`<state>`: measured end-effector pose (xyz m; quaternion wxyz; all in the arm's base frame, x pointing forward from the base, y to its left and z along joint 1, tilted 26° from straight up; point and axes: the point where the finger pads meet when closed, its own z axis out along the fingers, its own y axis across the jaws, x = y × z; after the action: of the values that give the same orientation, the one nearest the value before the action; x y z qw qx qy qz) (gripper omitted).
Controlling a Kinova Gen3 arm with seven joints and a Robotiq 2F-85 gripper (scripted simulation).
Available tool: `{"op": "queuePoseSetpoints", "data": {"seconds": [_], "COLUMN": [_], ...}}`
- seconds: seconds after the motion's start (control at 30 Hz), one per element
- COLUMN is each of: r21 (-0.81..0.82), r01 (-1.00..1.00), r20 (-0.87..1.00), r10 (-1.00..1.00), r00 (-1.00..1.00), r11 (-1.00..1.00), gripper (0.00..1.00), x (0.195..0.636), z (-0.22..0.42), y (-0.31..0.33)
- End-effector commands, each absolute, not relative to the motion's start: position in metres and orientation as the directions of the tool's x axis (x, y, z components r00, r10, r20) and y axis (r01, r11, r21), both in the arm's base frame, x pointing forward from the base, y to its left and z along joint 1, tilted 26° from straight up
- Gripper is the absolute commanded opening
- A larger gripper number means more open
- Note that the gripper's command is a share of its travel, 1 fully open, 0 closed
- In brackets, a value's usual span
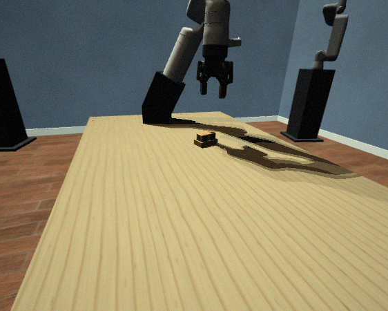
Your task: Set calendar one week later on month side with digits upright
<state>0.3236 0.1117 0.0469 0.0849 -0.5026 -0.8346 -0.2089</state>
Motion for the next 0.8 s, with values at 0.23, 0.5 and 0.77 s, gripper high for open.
{"op": "queuePoseSetpoints", "data": {"seconds": [0.23, 0.5, 0.77], "r21": [0.240, 0.208, 0.140], "r01": [0.905, 0.939, 0.982], "r20": [0.369, 0.390, 0.421], "r10": [0.830, 0.857, 0.890], "r00": [-0.419, -0.338, -0.173], "r11": [0.350, 0.276, 0.125], "gripper": [1.00, 1.00, 1.00], "x": [0.3241, 0.3245, 0.3251], "z": [0.0462, 0.0452, 0.0430], "y": [0.1124, 0.1133, 0.1151]}}
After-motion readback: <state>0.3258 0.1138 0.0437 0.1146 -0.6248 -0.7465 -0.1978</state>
